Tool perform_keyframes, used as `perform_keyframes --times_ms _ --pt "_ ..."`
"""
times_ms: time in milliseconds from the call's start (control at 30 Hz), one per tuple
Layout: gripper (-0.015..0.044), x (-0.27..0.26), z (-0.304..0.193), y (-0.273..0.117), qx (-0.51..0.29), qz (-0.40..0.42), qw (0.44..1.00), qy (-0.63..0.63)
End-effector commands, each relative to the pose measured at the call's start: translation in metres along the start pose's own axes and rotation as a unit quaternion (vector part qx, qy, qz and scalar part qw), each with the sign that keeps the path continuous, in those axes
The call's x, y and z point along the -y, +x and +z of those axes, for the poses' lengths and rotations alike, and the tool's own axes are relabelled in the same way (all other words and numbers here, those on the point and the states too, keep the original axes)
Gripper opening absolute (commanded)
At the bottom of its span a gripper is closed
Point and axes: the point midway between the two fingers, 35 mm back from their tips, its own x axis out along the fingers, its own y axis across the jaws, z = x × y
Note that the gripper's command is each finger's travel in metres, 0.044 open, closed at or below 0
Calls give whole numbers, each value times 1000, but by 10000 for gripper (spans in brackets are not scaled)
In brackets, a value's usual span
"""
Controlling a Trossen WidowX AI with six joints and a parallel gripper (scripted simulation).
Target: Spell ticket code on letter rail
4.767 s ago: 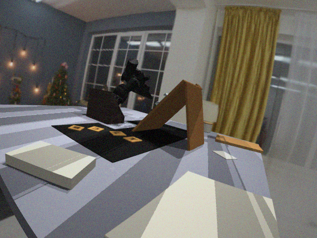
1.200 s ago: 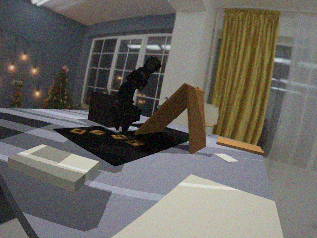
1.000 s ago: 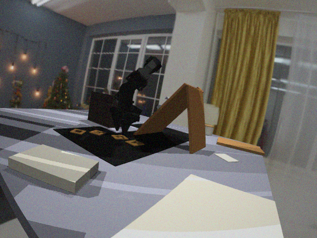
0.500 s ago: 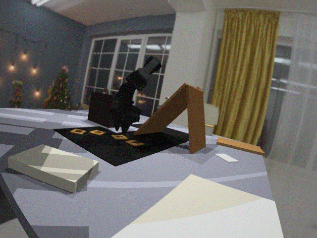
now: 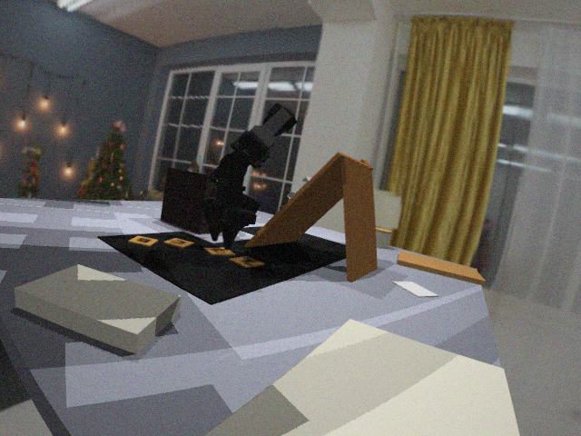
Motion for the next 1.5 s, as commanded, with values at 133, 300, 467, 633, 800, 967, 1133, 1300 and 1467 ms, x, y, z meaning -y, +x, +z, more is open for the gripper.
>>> perform_keyframes --times_ms 133,300,467,633,800,967,1133,1300,1467 --pt "340 -1 0 14 3 2 1000 4" --pt "340 -1 0 17 3 2 1000 4" --pt "340 -1 0 17 3 2 1000 4" --pt "340 -1 0 17 3 2 1000 4" --pt "340 -1 0 17 3 2 1000 4" --pt "340 -1 0 17 3 2 1000 4" --pt "340 -1 0 17 3 2 1000 4" --pt "340 -1 0 17 3 2 1000 4" --pt "340 -1 0 17 3 2 1000 4"
